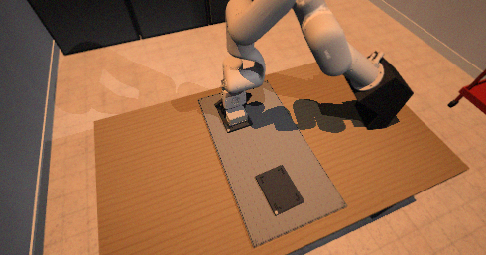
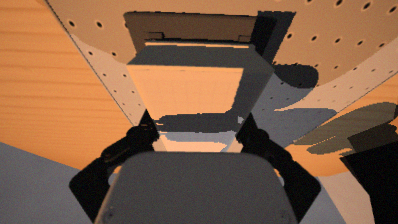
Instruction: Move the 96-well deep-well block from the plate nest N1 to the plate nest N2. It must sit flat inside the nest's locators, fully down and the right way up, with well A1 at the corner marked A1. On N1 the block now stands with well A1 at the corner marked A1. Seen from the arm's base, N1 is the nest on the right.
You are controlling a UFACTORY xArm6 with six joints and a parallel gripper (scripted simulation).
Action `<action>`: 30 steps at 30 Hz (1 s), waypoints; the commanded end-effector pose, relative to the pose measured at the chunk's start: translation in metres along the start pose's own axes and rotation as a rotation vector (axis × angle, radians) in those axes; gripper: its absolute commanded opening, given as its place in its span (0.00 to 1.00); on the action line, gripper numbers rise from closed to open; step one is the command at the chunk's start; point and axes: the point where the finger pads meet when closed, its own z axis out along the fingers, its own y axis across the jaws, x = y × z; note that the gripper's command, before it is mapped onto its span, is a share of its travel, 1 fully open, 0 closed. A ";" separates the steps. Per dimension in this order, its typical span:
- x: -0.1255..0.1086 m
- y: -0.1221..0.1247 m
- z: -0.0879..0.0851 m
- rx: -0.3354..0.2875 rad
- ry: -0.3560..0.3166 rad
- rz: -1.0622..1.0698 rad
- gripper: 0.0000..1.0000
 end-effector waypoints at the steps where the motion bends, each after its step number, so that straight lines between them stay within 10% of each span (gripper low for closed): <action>1: -0.001 -0.001 -0.004 -0.001 -0.004 -0.001 0.00; 30: -0.001 -0.001 -0.019 0.000 -0.004 -0.001 0.00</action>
